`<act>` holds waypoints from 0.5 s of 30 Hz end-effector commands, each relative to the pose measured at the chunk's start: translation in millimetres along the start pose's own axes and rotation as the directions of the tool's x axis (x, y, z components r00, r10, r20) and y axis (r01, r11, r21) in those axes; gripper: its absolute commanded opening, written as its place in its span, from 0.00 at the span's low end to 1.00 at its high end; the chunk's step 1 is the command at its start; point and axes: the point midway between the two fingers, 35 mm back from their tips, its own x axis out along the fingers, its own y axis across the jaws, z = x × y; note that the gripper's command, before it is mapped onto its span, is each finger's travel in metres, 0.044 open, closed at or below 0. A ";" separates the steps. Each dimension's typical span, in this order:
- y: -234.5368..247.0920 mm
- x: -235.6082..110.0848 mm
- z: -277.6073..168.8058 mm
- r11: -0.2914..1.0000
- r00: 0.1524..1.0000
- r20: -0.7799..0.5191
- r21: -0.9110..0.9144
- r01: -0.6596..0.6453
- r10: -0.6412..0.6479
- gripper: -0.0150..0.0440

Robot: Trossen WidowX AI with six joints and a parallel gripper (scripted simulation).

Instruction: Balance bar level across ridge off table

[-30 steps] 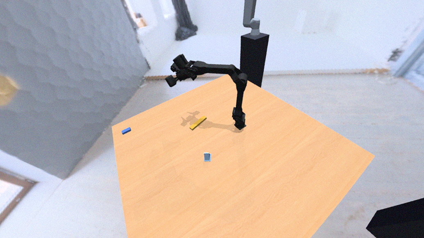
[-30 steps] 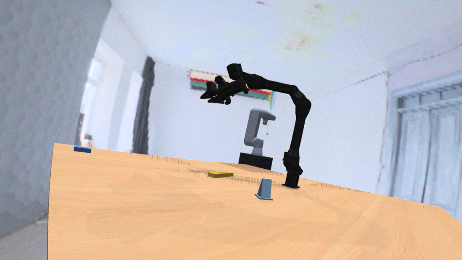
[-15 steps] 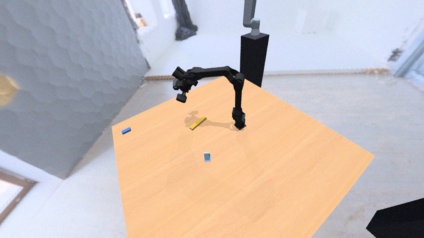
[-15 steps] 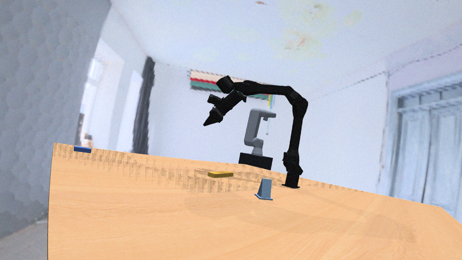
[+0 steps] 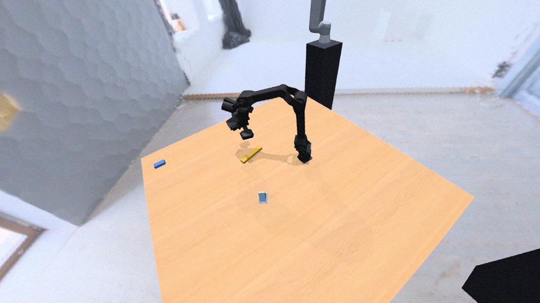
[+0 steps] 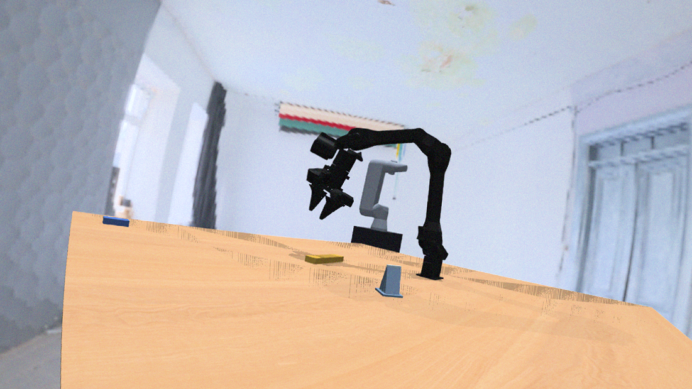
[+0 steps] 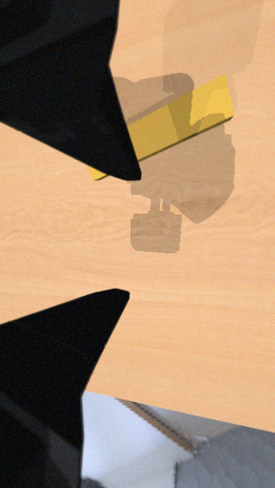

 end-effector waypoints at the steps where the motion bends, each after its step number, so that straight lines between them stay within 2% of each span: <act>1: 23.8 13.9 -14.6 0.983 0.991 -0.070 -0.134 -0.122 0.113 0.79; 8: 57.4 22.6 -36.8 0.895 0.948 -0.169 -0.320 -0.310 0.268 0.79; 15: 60.6 23.0 -38.9 0.883 0.942 -0.178 -0.336 -0.329 0.283 0.79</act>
